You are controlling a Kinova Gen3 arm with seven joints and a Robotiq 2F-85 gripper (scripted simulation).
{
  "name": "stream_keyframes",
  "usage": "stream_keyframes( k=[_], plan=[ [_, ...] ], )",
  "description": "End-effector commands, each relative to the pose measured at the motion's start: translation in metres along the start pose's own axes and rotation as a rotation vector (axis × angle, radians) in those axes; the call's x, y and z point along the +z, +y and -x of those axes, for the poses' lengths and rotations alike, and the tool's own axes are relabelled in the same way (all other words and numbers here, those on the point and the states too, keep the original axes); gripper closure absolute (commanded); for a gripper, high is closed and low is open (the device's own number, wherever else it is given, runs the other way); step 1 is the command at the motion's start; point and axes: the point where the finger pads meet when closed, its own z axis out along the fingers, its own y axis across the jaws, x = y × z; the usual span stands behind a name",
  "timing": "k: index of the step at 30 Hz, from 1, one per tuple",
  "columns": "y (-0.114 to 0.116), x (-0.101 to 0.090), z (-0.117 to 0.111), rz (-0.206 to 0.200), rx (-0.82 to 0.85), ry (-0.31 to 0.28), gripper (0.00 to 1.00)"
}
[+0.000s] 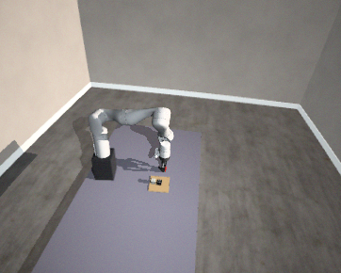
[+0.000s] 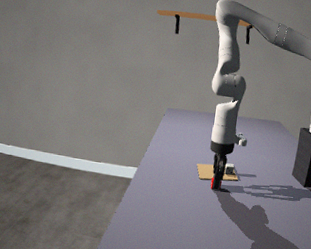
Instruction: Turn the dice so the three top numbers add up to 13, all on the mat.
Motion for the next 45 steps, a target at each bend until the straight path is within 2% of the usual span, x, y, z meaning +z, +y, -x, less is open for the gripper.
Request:
stream_keyframes(
  k=[1,10,14,22,24,28,42,45],
  plan=[
    [0.000,0.000,0.001,0.000,0.000,-0.001,0.74],
    [0.000,-0.006,0.001,0.000,0.000,-0.001,0.74],
    [0.000,-0.025,0.001,0.000,0.000,-0.001,0.74],
    [0.000,-0.079,0.000,0.000,0.000,-0.001,0.74],
    [0.000,-0.079,0.000,0.000,0.000,-0.001,0.74],
    [0.000,-0.096,0.000,0.000,0.000,-0.001,0.74],
    [0.000,-0.100,0.001,0.000,0.000,-0.001,0.74],
    [-0.010,-0.101,0.005,0.000,0.006,-0.001,0.74]
  ],
)
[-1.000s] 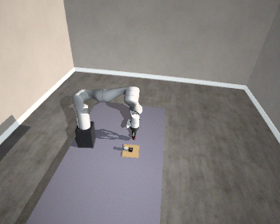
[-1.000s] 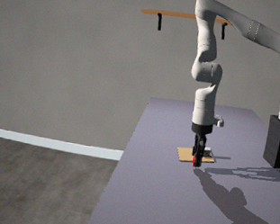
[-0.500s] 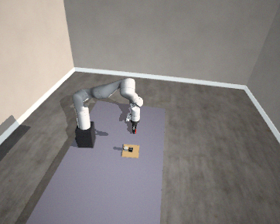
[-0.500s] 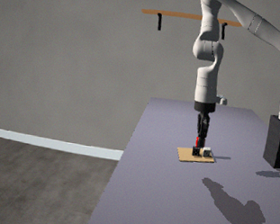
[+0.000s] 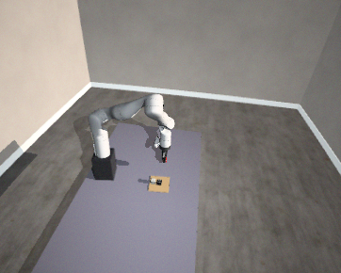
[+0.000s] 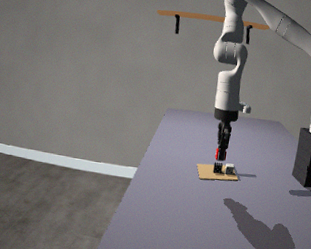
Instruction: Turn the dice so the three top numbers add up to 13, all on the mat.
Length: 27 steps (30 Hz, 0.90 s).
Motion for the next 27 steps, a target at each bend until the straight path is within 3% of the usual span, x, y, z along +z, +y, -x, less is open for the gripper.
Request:
stream_keyframes(
  k=[1,6,7,11,16,27],
  plan=[
    [-0.016,-0.001,0.007,-0.002,0.016,-0.002,0.74],
    [-0.082,-0.003,0.025,-0.002,0.052,-0.002,0.74],
    [-0.082,-0.003,0.025,-0.002,0.052,-0.002,0.74],
    [-0.128,-0.005,0.032,-0.001,0.076,-0.003,0.74],
    [-0.140,-0.005,0.032,-0.001,0.082,-0.003,0.74],
    [-0.140,-0.005,0.032,-0.001,0.082,-0.003,0.74]
  ],
)
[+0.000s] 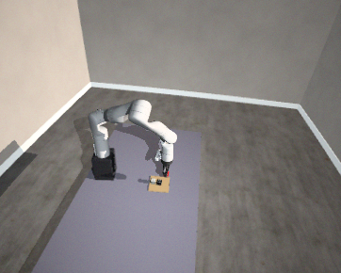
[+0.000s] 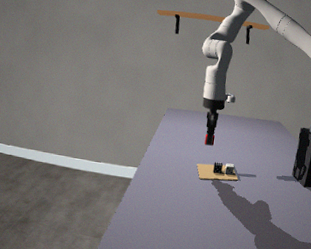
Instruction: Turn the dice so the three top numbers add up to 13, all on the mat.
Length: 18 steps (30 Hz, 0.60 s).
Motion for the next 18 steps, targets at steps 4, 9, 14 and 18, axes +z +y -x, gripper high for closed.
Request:
stream_keyframes(
  k=[4,9,14,18],
  plan=[
    [0.000,0.000,0.001,0.000,0.001,-0.002,0.74],
    [0.000,0.006,0.001,-0.001,0.001,-0.002,0.74],
    [0.000,0.022,0.001,-0.001,0.001,-0.002,0.74],
    [0.000,0.040,0.001,-0.001,0.001,-0.002,0.74]
  ],
)
